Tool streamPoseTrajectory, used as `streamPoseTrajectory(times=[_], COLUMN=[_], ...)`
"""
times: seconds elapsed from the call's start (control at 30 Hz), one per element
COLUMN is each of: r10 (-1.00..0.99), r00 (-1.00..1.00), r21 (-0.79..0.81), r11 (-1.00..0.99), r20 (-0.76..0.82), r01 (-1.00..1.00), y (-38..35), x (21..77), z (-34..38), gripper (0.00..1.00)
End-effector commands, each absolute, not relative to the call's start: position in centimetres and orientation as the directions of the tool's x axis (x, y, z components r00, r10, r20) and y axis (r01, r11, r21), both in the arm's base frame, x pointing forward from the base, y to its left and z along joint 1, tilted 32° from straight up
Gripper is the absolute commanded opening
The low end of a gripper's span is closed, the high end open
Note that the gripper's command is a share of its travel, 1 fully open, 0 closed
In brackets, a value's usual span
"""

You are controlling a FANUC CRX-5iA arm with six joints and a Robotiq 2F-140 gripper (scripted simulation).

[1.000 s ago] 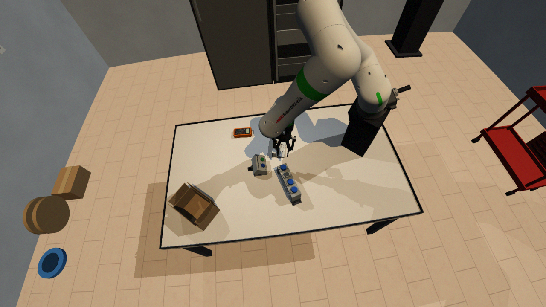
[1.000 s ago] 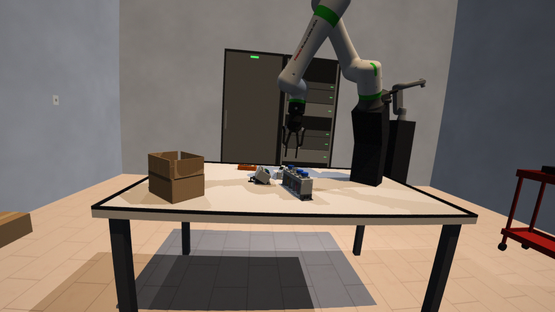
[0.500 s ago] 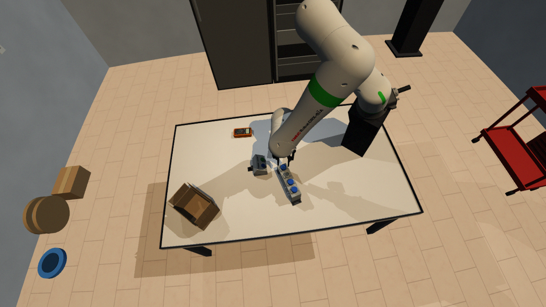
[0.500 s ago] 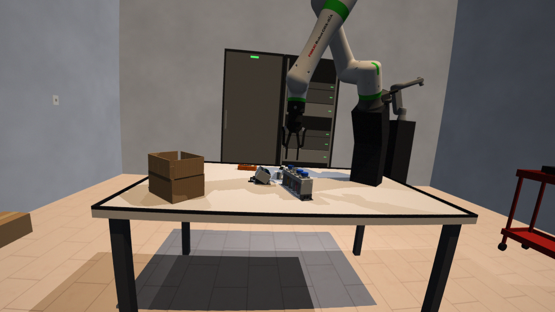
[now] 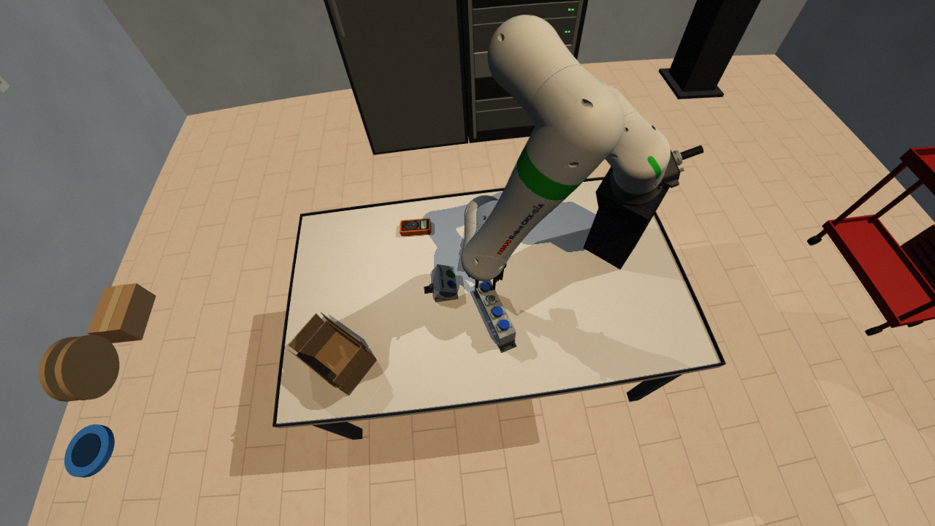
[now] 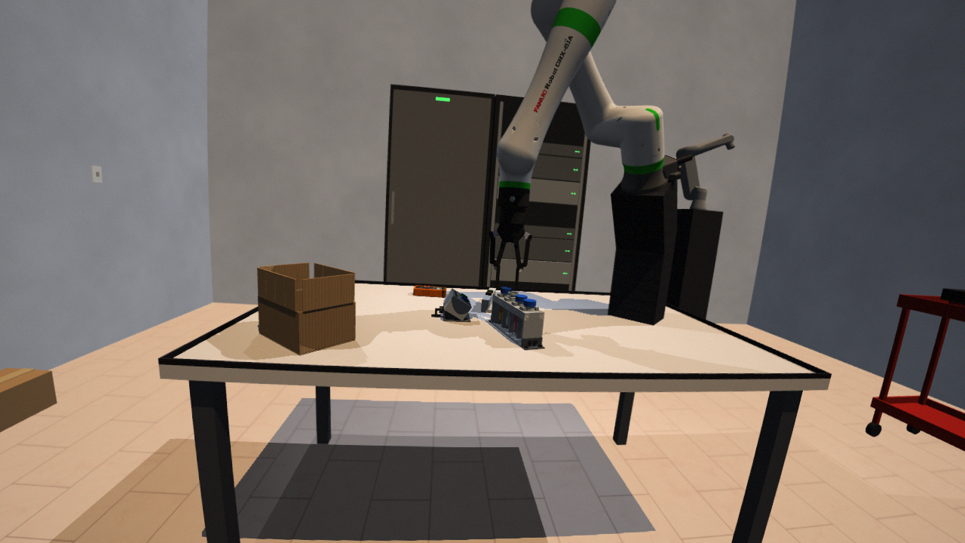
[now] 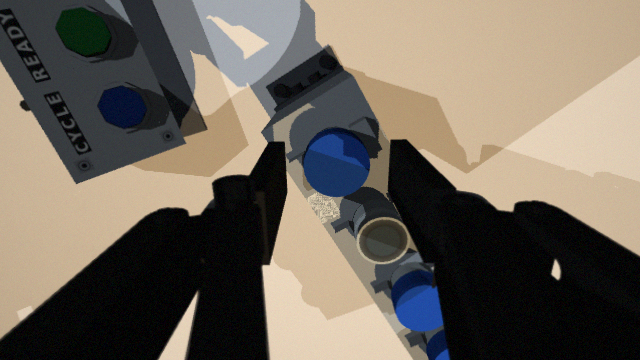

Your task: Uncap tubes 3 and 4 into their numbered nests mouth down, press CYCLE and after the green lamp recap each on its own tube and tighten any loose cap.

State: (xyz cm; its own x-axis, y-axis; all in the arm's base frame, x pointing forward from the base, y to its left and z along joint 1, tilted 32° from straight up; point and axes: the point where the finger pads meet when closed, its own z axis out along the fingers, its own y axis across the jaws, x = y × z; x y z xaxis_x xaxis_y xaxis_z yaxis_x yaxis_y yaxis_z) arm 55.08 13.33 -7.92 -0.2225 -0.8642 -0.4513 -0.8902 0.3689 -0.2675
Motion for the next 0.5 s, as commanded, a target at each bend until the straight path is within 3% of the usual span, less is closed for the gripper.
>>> streamPoseTrajectory(times=[0.0, 0.47], r10=[-0.864, -0.864], r00=[-0.222, -0.222], r21=[-0.269, -0.269], r11=[0.369, 0.369], r20=[-0.452, -0.452], r01=[-0.89, -0.89], y=[13.37, 13.52], x=[55.25, 55.43], z=[-8.01, -8.39], gripper=[0.41, 0.41])
